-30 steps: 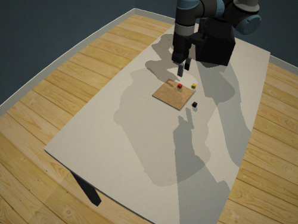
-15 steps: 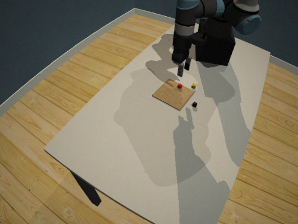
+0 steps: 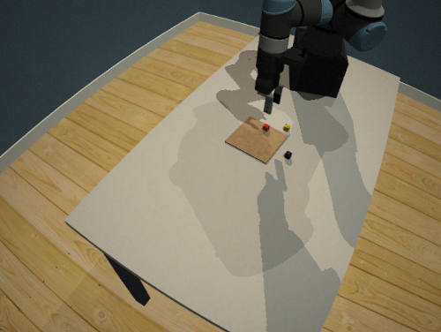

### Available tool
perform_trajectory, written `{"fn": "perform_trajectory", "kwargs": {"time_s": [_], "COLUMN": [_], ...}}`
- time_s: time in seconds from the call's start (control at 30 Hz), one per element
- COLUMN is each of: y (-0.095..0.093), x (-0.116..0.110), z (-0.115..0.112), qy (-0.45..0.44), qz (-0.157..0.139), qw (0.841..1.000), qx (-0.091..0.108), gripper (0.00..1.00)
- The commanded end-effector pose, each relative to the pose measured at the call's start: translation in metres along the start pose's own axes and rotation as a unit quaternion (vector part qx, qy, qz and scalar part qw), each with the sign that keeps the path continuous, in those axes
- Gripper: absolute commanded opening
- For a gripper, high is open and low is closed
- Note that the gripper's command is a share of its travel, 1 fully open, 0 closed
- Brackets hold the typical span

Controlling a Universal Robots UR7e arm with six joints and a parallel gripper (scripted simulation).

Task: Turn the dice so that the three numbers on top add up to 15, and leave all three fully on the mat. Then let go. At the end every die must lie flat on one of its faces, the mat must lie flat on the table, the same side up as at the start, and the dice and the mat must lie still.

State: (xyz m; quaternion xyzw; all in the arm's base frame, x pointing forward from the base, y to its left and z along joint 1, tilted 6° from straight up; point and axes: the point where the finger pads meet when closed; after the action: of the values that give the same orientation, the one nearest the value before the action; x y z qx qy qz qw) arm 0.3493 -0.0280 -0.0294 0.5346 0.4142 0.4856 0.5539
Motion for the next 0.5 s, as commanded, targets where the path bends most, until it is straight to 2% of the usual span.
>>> {"fn": "perform_trajectory", "kwargs": {"time_s": [0.0,0.23,0.33,0.47], "y": [-0.001,-0.003,-0.004,-0.005], "x": [0.005,0.012,0.012,0.016], "z": [-0.004,-0.011,-0.011,-0.016], "qy": [0.070,0.161,0.161,0.226], "qz": [-0.001,-0.001,-0.001,-0.001], "qw": [0.998,0.987,0.987,0.974], "qx": [-0.002,-0.001,-0.001,-0.001], "gripper": [1.00,1.00,1.00,1.00]}}
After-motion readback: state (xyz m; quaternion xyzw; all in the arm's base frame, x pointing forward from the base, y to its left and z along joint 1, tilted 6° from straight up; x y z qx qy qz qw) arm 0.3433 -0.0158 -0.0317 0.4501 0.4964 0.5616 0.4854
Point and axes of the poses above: the point where the finger pads meet when closed, its own y axis back along the fingers, its own z axis across the jaws, x = y × z, and after that the axes turned 9 degrees about -y, right-handed
